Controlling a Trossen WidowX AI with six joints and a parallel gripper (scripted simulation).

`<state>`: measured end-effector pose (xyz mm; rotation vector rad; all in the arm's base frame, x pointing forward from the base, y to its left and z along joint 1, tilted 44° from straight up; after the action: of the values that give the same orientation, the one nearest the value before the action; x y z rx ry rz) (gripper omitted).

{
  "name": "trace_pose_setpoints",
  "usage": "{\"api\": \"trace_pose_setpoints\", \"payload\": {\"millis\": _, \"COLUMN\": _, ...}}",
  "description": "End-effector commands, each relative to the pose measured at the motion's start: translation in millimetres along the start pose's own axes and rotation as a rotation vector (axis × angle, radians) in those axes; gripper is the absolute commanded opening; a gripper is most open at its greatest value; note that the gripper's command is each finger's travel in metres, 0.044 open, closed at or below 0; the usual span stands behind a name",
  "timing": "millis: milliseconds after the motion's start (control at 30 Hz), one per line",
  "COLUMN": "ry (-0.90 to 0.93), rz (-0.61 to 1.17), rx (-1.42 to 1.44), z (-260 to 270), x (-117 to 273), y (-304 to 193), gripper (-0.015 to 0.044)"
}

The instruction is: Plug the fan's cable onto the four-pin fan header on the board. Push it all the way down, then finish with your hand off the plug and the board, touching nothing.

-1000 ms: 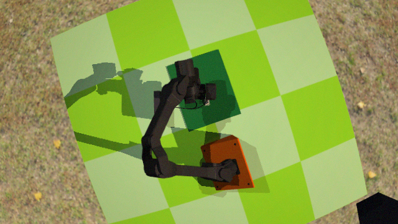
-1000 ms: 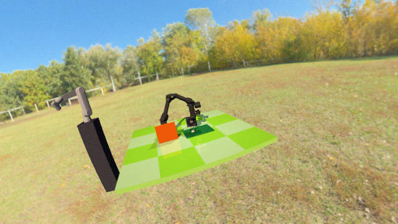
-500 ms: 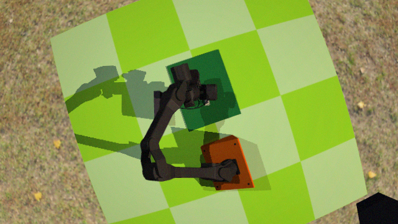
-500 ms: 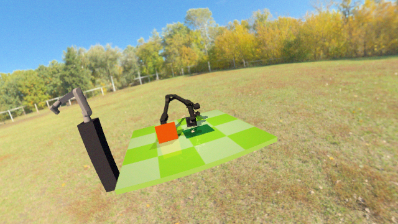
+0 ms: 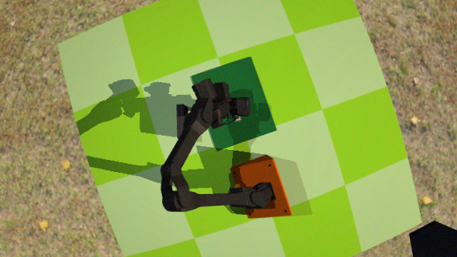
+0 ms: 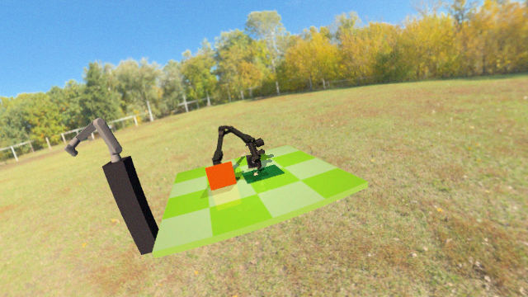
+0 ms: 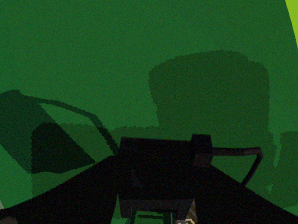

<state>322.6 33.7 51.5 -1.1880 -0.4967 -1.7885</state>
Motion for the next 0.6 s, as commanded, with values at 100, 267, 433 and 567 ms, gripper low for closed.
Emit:
{"api": "trace_pose_setpoints", "payload": {"millis": 100, "ry": -0.018, "rz": -0.07, "rx": 0.006, "z": 0.3, "x": -4.5, "y": -5.1, "gripper": 0.0}}
{"api": "trace_pose_setpoints", "payload": {"millis": 267, "ry": -0.025, "rz": -0.113, "rx": 0.008, "z": 0.4, "x": -8.0, "y": -8.1, "gripper": 0.0}}
{"api": "trace_pose_setpoints", "payload": {"millis": 433, "ry": -0.029, "rz": -0.157, "rx": 0.009, "z": 0.6, "x": -11.2, "y": -11.1, "gripper": 0.0}}
{"api": "trace_pose_setpoints", "payload": {"millis": 567, "ry": -0.031, "rz": -0.192, "rx": 0.009, "z": 0.8, "x": -13.4, "y": -13.6, "gripper": 0.0}}
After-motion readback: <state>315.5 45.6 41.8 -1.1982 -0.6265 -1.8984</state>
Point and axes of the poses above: the point midway between the two fingers, 35 mm back from their tips, its own x axis back along the fingers, its own z axis across the jaws, y = z × x, the point moved 7 cm from there along x, back along the fingers, and after that the axes turned 14 degrees about -x, right-handed, at the moved point
